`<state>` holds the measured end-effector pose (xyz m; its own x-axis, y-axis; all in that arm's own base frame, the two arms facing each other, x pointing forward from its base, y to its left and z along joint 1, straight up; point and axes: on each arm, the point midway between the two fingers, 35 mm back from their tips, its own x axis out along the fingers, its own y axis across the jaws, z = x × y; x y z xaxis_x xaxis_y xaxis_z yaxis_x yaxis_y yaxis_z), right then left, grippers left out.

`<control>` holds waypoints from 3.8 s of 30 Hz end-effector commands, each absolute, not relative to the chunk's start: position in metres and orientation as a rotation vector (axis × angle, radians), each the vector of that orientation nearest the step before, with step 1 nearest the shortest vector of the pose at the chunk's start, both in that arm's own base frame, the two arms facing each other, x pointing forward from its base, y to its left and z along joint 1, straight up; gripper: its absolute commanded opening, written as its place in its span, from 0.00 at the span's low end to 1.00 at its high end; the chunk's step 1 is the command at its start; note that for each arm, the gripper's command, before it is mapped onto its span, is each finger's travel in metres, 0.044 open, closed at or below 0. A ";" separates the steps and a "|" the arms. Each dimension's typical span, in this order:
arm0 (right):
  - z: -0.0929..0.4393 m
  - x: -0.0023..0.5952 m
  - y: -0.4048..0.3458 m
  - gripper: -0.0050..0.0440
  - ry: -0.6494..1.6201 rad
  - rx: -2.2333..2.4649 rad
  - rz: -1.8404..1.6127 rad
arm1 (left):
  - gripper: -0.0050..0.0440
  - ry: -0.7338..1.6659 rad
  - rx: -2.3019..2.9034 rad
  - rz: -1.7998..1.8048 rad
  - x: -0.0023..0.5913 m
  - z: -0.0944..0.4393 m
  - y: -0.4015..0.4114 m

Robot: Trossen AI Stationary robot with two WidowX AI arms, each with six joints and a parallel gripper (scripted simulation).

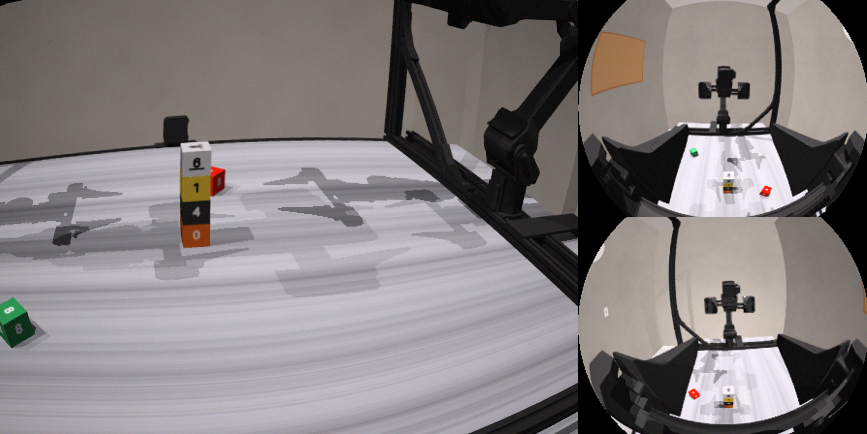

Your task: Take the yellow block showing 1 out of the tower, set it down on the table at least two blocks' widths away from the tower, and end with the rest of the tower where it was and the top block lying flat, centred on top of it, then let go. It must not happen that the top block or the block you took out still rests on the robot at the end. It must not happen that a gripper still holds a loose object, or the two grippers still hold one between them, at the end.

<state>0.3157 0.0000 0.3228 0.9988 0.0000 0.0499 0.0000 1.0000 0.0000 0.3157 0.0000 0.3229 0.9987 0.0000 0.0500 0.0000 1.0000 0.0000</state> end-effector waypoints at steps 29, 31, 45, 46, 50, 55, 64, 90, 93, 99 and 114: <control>0.281 0.392 -0.006 0.92 0.420 0.478 -0.155 | 0.92 -0.050 0.000 0.000 0.316 0.323 0.000; 0.271 0.401 -0.007 0.92 0.493 0.550 -0.204 | 0.92 -0.050 0.000 0.000 0.316 0.323 0.000; 0.199 0.436 -0.012 0.92 0.884 0.932 -0.662 | 0.92 -0.050 0.000 0.000 0.316 0.323 0.000; 0.194 0.437 -0.013 0.92 0.907 0.954 -0.707 | 0.92 -0.050 0.000 0.000 0.316 0.323 0.000; 0.177 0.438 -0.014 0.92 0.969 1.013 -0.851 | 0.92 -0.050 0.000 0.000 0.316 0.323 0.000; 0.152 0.433 -0.016 0.92 1.046 1.069 -1.087 | 0.92 -0.050 0.000 0.000 0.316 0.323 0.000; 0.154 0.433 -0.014 0.92 1.088 1.013 -1.040 | 0.92 -0.050 0.000 0.000 0.316 0.323 0.000; 0.215 0.438 0.012 0.92 1.226 0.027 -0.022 | 0.92 -0.050 0.000 0.000 0.316 0.323 0.000; 0.196 0.439 0.013 0.92 1.222 -0.002 0.002 | 0.92 -0.050 0.000 0.000 0.316 0.323 0.000; 0.136 0.439 0.013 0.92 1.221 -0.002 0.002 | 0.92 -0.050 0.000 0.000 0.316 0.323 0.000; 0.114 0.444 0.013 0.92 1.222 -0.002 0.002 | 0.92 -0.050 0.000 0.000 0.316 0.323 0.000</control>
